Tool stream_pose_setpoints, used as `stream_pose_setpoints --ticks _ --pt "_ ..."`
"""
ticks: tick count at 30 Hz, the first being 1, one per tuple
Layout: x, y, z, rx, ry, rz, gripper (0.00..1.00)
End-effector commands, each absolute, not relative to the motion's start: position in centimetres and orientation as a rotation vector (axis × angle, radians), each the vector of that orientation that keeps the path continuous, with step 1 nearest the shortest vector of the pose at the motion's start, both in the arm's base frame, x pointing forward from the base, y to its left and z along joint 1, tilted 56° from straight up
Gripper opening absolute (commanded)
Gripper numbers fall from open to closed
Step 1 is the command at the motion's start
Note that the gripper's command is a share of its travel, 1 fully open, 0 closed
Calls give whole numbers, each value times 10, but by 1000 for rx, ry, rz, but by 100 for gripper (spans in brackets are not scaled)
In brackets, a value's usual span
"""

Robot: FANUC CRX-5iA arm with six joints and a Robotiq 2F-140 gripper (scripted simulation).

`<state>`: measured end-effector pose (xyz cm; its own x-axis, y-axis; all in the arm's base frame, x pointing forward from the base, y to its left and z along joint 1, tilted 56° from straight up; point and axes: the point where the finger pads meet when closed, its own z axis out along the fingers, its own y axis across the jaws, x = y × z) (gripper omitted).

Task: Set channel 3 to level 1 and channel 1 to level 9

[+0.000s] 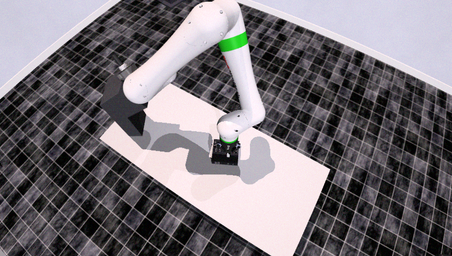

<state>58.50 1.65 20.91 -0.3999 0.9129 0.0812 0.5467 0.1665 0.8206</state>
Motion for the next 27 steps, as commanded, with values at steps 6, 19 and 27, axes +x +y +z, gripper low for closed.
stream_pose_setpoints --ticks 6,19,27 --pt "585 16 209 1379 2015 1127 0" --pt "586 17 208 1379 2015 1127 0" --pt "590 19 205 1379 2015 1127 0"
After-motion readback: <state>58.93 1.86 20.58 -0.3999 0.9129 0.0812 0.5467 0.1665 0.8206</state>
